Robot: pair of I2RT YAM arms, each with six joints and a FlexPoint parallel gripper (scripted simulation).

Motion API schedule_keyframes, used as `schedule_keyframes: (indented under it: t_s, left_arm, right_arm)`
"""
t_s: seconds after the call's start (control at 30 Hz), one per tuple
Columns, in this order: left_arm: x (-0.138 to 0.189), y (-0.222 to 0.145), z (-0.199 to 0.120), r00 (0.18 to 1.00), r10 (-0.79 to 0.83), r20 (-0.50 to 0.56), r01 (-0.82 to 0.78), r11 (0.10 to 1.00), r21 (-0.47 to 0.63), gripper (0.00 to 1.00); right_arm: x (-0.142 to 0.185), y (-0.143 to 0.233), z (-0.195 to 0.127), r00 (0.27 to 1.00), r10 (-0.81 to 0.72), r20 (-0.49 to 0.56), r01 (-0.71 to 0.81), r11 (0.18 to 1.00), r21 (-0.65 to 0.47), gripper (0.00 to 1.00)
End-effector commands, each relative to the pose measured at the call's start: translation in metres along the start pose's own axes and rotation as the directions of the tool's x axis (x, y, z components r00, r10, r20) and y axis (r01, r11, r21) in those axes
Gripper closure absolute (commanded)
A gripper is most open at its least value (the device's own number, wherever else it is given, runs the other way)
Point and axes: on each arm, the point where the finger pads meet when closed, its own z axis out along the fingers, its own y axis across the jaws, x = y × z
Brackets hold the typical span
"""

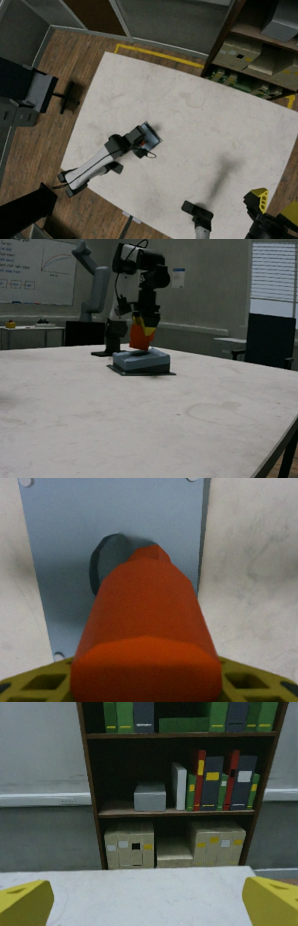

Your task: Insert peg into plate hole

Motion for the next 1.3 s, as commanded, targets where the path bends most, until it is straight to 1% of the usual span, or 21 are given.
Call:
schedule_keyframes:
  t_s: [0.0, 0.53, 0.57, 0.6, 0.63, 0.7, 0.8, 0.9, 1.03, 1.2, 1.27]
  left_arm:
    - [0.0, 0.003, -0.005, 1.0, -0.001, 0.002, 0.001, 1.0, -0.02, 0.97]
    - [0.0, 0.003, -0.005, 1.0, -0.001, 0.002, 0.001, 1.0, -0.02, 0.97]
    - [-0.001, 0.004, -0.01, 1.0, -0.001, 0.005, 0.001, 0.999, -0.037, 0.86]
    - [-0.001, 0.004, -0.01, 1.0, -0.001, 0.005, 0.001, 0.999, -0.038, 0.97]
    - [-0.001, 0.006, -0.015, 1.0, -0.001, 0.009, 0.001, 0.998, -0.055, 1.0]
    - [-0.002, 0.008, -0.02, 1.0, 0.0, 0.011, 0.001, 0.997, -0.073, 1.0]
    - [-0.002, 0.004, -0.023, 1.0, 0.0, 0.011, 0.001, 0.998, -0.061, 0.67]
    - [-0.002, 0.003, -0.037, 1.0, 0.0, 0.011, 0.001, 0.998, -0.062, 0.66]
    - [-0.002, 0.003, -0.043, 1.0, 0.0, 0.012, 0.001, 0.999, -0.041, 0.66]
    - [-0.002, -0.002, -0.047, 1.0, -0.001, 0.012, 0.001, 1.0, -0.024, 0.66]
    - [-0.002, -0.003, -0.05, 1.0, -0.001, 0.012, 0.001, 1.0, -0.019, 0.66]
  right_arm:
    - [-0.006, 0.0, -0.002, 1.0, -0.001, 0.016, 0.001, 1.0, 0.001, 0.0]
    - [-0.006, 0.0, -0.002, 1.0, -0.001, 0.016, 0.001, 1.0, 0.001, 0.0]
    - [-0.006, 0.0, -0.002, 1.0, -0.001, 0.016, 0.001, 1.0, 0.001, 0.0]
    - [-0.006, 0.0, -0.002, 1.0, -0.001, 0.016, 0.001, 1.0, 0.001, 0.0]
    - [-0.007, 0.0, -0.002, 1.0, -0.001, 0.017, 0.001, 1.0, 0.001, 0.0]
    - [-0.007, 0.0, -0.002, 1.0, -0.001, 0.018, 0.001, 1.0, 0.001, 0.0]
    - [-0.005, 0.001, -0.002, 1.0, -0.009, 0.009, 0.01, 1.0, -0.008, 0.0]
    - [0.002, 0.007, -0.003, 0.999, -0.04, -0.021, 0.039, 0.998, -0.044, 0.0]
    - [0.012, 0.019, -0.004, 0.995, -0.084, -0.055, 0.077, 0.99, -0.117, 0.0]
    - [0.012, 0.021, -0.006, 0.995, -0.076, -0.061, 0.068, 0.991, -0.116, 0.0]
    - [0.019, 0.027, -0.008, 0.994, -0.075, -0.08, 0.064, 0.989, -0.131, 0.0]
